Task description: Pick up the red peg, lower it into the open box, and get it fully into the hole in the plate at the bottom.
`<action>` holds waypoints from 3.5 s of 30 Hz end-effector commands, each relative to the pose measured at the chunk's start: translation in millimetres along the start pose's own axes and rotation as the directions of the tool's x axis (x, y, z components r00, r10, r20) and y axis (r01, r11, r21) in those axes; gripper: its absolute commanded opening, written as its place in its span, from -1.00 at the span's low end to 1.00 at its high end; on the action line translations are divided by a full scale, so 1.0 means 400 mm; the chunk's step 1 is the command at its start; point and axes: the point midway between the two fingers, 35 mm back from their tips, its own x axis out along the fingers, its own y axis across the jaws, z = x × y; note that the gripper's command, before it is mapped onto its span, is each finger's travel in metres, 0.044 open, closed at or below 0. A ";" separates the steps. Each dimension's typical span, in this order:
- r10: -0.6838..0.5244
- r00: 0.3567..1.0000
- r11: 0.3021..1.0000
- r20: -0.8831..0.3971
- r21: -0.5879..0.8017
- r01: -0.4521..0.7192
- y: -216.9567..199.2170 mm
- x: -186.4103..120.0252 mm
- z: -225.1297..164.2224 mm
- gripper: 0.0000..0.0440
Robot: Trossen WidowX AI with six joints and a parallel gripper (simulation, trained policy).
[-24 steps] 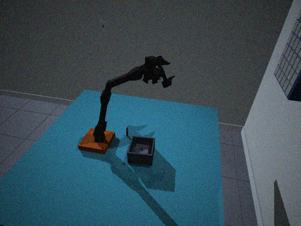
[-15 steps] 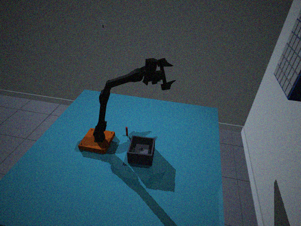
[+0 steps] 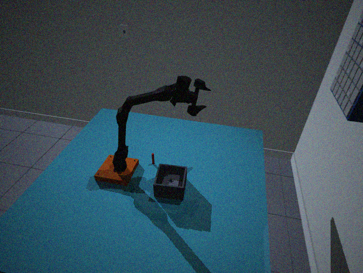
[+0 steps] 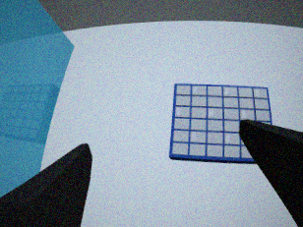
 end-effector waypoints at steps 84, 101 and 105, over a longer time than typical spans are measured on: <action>0.958 0.288 -0.257 -0.003 0.440 0.860 0.893 -0.357 0.370 1.00; 0.955 0.296 -0.291 -0.031 0.118 0.950 1.080 -0.342 0.373 0.96; 0.956 0.292 -0.290 -0.024 0.064 0.955 1.104 -0.343 0.375 0.57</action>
